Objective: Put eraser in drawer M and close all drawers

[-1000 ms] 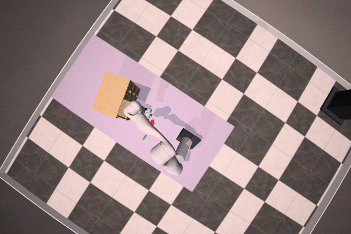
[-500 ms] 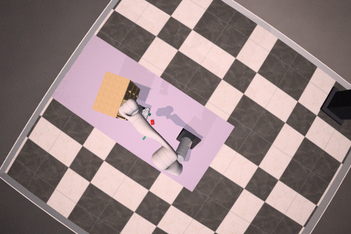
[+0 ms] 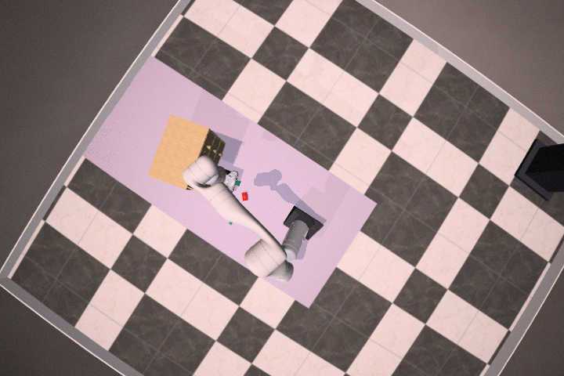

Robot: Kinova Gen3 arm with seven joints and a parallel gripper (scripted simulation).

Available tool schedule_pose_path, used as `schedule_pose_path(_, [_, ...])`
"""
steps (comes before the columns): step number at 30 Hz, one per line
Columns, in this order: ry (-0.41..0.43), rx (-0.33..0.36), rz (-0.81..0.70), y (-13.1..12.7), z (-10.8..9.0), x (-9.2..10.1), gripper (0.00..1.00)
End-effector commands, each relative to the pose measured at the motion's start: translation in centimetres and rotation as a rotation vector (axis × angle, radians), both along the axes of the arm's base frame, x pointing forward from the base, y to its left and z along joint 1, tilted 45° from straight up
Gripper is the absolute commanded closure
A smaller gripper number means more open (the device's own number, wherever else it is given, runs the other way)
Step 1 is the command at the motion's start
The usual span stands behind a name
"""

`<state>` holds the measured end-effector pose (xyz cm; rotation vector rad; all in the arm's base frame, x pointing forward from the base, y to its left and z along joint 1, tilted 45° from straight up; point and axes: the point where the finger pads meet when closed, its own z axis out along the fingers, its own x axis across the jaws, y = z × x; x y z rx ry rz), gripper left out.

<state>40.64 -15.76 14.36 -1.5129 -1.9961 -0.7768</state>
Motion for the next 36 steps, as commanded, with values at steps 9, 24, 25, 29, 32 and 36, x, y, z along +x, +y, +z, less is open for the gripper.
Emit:
schedule_pose_path(9, [-0.006,0.005,-0.007,-2.5,2.6,0.2,0.55])
schedule_pose_path(24, [-0.006,0.004,-0.007,-3.4,3.5,0.2,0.55])
schedule_pose_path(25, [-0.006,0.004,-0.007,-3.4,3.5,0.2,0.55])
schedule_pose_path(29, [-0.006,0.004,-0.007,-3.5,3.6,0.2,0.55])
schedule_pose_path(32, [-0.006,0.004,-0.007,-3.5,3.6,0.2,0.55])
schedule_pose_path(36, [-0.008,0.006,-0.01,-3.5,3.6,0.2,0.55])
